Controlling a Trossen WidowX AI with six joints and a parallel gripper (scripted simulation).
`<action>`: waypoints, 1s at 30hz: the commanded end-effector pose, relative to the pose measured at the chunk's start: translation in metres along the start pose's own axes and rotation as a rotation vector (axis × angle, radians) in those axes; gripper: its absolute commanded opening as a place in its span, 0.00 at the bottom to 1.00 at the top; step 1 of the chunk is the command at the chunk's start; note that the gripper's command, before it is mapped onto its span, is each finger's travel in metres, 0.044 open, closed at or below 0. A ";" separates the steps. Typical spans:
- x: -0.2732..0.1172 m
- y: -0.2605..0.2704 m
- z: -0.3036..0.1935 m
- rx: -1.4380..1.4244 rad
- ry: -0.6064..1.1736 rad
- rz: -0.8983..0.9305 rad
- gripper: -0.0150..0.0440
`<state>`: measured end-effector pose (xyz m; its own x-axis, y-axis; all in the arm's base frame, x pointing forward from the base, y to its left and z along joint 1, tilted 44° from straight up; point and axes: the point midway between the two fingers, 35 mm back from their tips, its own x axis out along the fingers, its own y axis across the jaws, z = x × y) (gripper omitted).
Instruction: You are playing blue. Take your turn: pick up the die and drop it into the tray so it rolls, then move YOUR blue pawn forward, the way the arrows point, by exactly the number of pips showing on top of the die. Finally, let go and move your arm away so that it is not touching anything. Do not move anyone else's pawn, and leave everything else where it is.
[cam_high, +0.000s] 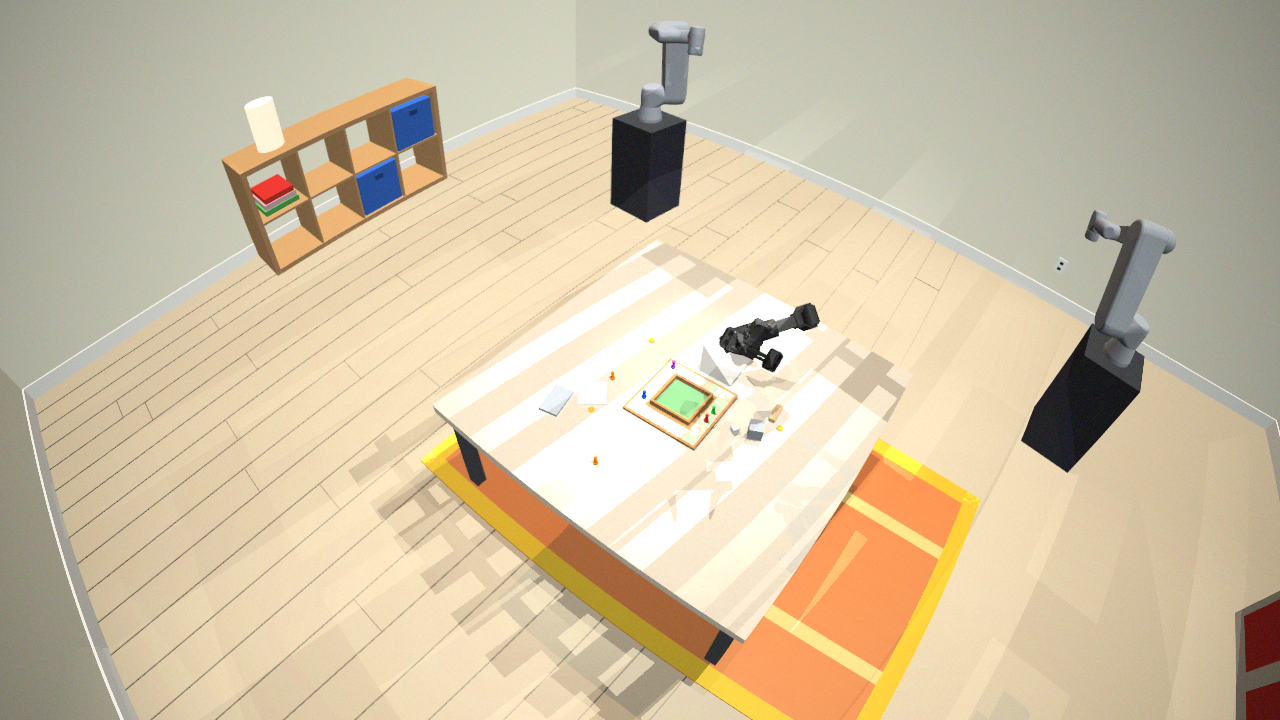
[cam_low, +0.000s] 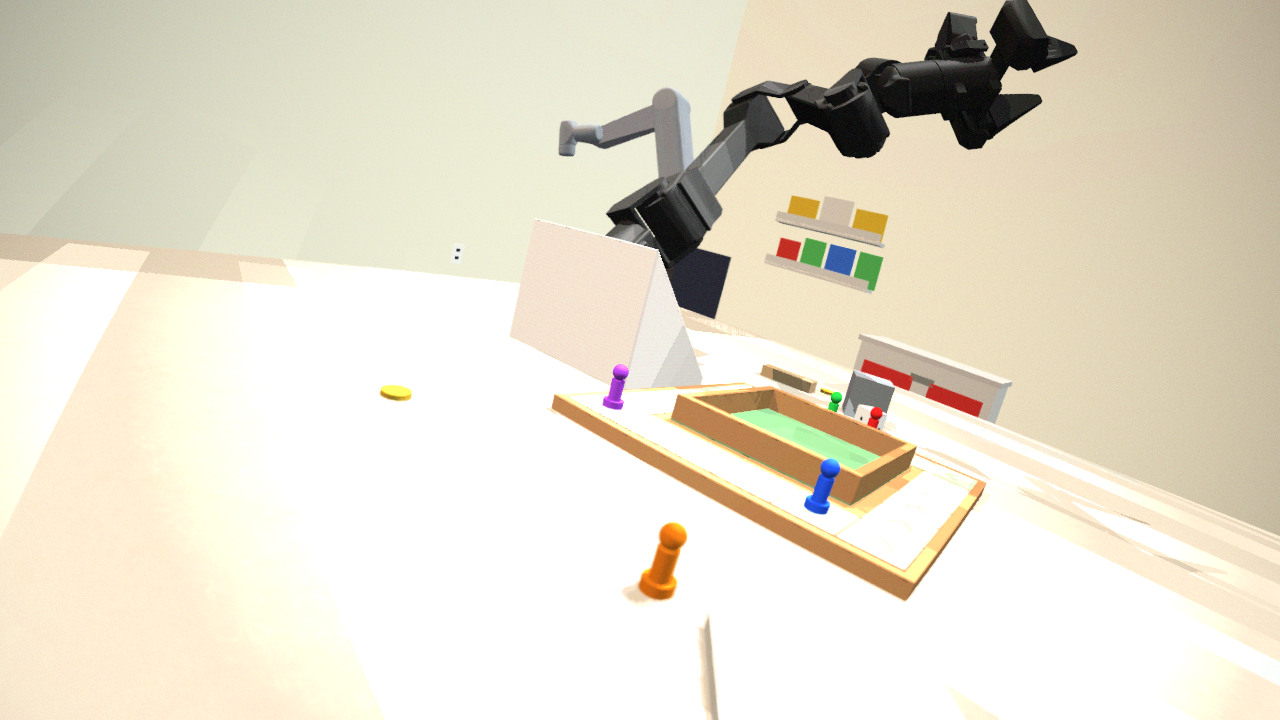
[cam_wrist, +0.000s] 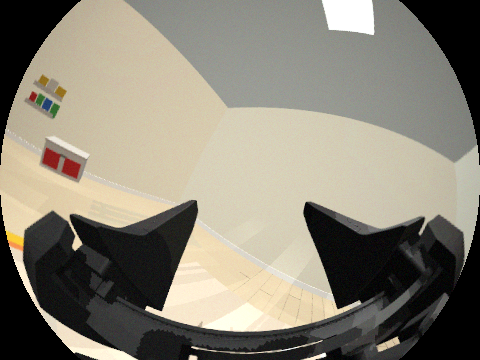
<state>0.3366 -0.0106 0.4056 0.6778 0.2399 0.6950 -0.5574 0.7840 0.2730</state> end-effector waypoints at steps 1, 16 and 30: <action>0.001 -0.001 -0.003 0.007 0.011 -0.004 0.89; -0.024 -0.002 -0.195 0.482 0.853 -0.304 0.72; -0.117 0.051 -0.260 0.791 1.463 -0.556 0.72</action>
<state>0.3991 0.1131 0.2133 0.7318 0.5993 -0.3245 -0.1422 0.5999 0.7873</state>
